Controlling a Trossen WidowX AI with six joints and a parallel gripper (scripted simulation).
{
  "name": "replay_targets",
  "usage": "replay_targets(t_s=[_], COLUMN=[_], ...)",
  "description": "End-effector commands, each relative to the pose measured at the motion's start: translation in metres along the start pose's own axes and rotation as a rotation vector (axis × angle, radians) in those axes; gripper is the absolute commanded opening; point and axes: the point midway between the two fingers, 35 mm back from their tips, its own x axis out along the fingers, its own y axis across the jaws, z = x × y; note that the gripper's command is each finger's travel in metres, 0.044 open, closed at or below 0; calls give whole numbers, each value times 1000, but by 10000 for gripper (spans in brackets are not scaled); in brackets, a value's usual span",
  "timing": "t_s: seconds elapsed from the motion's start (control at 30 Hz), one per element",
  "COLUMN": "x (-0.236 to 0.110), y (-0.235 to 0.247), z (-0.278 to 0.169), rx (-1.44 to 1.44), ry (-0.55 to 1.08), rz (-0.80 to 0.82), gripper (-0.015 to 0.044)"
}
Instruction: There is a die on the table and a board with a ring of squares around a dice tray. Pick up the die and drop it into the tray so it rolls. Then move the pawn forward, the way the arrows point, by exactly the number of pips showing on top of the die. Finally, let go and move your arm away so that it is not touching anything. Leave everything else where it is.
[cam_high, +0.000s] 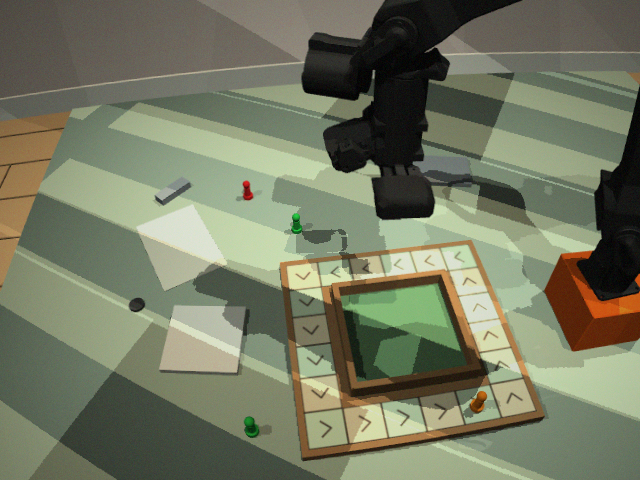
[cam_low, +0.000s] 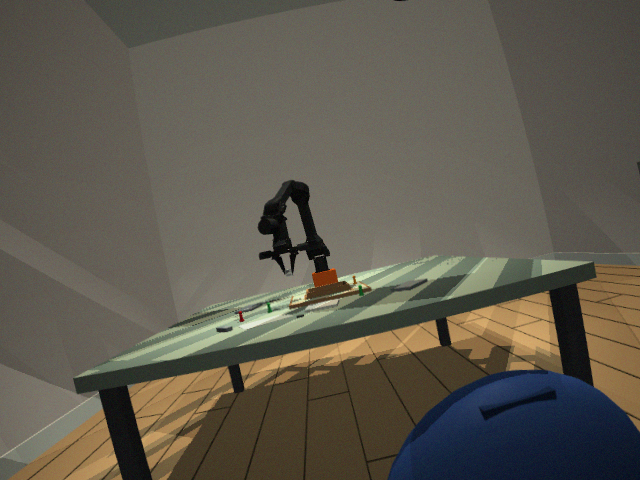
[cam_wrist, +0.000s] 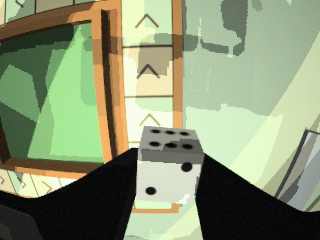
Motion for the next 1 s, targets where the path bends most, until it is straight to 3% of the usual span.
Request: replay_targets(t_s=[0.0,0.8,0.97], x=[2,21,26], y=[21,129,128], z=[2,-7,-3], rx=[-8,-82,-80], ry=[-5,-4,-122], rz=[5,14,22], gripper=[0,0,0])
